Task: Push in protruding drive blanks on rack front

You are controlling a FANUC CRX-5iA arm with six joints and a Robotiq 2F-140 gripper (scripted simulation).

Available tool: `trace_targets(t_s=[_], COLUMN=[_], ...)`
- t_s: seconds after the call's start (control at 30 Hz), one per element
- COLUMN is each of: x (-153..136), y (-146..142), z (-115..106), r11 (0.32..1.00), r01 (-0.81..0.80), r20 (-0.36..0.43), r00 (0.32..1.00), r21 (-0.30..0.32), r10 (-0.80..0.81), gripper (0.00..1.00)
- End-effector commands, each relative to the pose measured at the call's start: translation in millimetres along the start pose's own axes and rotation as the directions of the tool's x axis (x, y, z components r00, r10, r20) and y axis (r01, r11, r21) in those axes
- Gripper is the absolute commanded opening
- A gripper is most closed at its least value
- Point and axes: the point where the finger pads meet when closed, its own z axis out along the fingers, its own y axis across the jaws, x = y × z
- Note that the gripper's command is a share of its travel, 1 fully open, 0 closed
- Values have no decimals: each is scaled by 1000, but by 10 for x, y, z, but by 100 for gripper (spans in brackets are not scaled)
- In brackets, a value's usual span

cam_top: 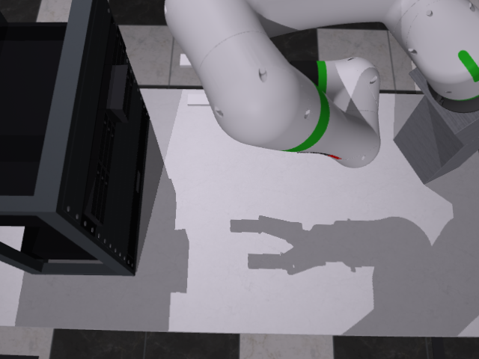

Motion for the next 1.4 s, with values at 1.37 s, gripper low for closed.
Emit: trace_targets(t_s=[1.37], x=[-363], y=[-141], z=[713], r11=[1000], r01=[1], r20=[-3], r00=[1000], r21=[-2], r10=[-1], gripper=[100])
